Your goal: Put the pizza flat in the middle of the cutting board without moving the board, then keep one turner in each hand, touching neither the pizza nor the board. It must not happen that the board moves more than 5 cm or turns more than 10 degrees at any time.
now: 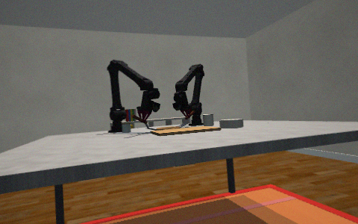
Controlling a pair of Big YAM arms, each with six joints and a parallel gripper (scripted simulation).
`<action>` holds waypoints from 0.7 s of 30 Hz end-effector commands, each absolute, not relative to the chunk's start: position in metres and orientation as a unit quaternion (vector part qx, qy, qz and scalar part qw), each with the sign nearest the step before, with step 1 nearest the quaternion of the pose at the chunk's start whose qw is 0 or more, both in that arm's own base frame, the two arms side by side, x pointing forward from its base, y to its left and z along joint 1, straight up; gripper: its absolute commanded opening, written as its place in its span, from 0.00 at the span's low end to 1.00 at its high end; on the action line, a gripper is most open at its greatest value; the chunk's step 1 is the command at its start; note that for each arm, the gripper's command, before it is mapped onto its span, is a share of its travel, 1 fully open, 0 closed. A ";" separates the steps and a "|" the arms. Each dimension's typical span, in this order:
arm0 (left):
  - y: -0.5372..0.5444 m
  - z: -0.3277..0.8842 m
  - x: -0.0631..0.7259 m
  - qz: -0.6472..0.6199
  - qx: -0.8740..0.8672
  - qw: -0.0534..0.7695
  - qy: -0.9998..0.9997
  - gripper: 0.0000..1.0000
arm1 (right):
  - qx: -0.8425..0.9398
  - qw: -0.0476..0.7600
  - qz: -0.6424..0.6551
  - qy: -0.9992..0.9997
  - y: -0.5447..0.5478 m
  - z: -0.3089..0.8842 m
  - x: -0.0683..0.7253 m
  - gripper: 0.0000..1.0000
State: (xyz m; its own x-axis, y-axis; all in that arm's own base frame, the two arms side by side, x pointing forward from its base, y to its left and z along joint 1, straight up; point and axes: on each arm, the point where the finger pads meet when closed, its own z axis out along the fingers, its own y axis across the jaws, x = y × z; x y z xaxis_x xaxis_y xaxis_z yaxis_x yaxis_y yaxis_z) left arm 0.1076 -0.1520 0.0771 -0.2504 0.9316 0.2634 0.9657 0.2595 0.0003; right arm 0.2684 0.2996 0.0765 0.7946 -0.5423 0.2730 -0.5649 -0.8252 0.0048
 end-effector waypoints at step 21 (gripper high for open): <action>-0.164 0.088 0.113 -0.070 -0.605 0.079 -0.789 0.06 | 0.945 0.031 0.131 -0.298 0.333 0.085 0.254 0.06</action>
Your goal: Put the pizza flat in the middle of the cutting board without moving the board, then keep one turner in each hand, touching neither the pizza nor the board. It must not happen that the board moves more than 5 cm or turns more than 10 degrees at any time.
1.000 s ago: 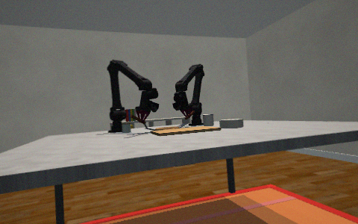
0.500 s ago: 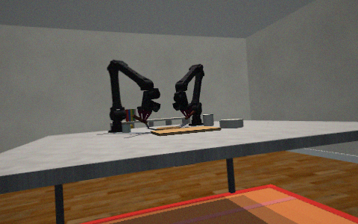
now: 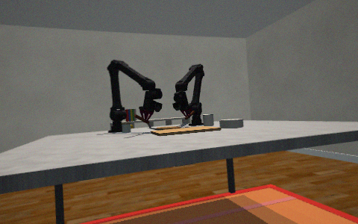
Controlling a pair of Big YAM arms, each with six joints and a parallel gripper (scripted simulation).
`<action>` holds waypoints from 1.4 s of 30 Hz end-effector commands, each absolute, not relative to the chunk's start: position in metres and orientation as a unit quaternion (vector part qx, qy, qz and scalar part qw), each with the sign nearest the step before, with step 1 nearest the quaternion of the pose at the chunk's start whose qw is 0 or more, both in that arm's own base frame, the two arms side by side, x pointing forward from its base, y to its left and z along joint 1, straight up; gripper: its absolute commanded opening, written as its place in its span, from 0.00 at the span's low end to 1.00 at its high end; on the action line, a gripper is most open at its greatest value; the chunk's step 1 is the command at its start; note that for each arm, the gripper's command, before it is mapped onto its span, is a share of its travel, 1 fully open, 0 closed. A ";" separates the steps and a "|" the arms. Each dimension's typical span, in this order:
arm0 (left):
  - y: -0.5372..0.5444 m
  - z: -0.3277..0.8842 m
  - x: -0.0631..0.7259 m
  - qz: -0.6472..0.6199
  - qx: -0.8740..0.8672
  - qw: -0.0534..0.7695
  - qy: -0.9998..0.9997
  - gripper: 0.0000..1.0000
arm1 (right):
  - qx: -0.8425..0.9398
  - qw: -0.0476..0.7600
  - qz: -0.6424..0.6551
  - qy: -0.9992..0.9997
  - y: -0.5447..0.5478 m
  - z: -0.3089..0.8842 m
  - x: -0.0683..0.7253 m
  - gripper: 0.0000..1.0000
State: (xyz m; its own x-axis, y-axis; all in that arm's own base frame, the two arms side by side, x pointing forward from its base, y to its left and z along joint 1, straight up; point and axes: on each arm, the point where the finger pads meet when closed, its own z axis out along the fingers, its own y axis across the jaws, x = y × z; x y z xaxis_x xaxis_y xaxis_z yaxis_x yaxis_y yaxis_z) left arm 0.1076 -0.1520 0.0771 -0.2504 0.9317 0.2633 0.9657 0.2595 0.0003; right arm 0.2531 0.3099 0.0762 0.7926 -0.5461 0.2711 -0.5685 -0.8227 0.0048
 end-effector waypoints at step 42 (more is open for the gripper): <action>-0.168 0.090 0.115 -0.067 -0.606 0.073 -0.789 0.06 | 0.946 0.042 0.130 -0.293 0.353 0.077 0.211 0.06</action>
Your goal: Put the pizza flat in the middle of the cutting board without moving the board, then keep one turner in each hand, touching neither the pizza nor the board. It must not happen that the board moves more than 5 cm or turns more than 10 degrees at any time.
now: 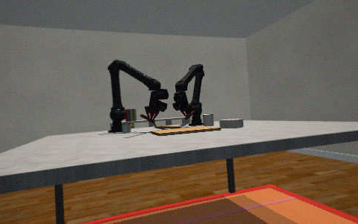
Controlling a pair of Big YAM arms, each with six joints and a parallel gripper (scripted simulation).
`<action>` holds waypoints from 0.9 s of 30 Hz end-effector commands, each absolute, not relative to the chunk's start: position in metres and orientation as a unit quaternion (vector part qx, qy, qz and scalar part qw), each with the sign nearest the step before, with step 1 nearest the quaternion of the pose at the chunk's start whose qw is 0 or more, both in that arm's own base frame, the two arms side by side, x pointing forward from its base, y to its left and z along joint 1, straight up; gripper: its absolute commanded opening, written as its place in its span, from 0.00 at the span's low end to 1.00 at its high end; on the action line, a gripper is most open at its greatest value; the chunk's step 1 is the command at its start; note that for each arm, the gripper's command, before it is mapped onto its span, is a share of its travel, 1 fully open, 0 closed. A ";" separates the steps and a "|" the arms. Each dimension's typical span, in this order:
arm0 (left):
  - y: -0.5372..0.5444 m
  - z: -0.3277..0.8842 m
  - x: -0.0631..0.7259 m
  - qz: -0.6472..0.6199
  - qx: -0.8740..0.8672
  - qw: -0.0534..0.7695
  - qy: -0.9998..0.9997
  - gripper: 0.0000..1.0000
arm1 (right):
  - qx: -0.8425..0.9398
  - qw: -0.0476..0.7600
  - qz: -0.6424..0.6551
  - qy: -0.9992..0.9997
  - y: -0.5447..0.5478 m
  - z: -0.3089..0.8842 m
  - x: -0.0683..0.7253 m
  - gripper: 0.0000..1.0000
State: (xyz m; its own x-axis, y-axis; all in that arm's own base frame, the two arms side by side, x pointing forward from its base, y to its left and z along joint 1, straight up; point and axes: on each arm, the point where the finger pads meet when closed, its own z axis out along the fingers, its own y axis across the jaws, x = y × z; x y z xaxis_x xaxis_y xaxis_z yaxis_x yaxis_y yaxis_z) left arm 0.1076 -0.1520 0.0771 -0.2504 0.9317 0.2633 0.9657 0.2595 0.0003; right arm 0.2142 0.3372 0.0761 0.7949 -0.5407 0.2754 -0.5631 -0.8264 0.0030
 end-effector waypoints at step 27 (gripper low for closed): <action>-0.170 0.092 0.116 -0.066 -0.606 0.071 -0.790 0.06 | 0.945 0.040 0.135 -0.294 0.371 0.075 0.189 0.06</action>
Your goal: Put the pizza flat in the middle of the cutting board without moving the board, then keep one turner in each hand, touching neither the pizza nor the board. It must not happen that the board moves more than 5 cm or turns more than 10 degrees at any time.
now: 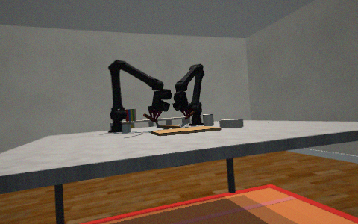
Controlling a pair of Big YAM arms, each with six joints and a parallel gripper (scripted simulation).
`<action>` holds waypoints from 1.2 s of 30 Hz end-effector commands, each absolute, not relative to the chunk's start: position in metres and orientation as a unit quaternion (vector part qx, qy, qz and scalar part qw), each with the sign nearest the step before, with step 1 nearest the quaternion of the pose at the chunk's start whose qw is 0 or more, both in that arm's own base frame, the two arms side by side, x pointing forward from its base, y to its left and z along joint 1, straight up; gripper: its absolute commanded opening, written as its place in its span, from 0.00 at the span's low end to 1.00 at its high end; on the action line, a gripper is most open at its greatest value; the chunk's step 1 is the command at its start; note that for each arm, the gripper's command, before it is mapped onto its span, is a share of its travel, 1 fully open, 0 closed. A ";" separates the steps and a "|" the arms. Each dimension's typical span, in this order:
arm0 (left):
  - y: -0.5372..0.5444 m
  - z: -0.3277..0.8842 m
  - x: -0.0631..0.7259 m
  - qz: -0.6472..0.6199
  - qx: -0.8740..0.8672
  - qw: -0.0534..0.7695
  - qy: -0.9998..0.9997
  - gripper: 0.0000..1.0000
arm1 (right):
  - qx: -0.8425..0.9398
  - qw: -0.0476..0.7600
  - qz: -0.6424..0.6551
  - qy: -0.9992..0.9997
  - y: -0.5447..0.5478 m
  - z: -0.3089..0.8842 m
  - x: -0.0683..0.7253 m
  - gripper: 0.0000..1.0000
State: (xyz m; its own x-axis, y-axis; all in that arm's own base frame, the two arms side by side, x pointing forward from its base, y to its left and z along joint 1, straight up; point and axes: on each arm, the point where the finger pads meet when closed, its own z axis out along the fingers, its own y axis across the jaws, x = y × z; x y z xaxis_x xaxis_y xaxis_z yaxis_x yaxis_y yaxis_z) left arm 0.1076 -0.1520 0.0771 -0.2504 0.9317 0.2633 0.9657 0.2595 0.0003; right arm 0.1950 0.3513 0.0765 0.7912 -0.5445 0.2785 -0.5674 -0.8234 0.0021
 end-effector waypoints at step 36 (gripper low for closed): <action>-0.164 0.088 0.115 -0.073 -0.604 0.085 -0.789 0.06 | 0.946 0.039 0.143 -0.290 0.385 0.076 0.162 0.06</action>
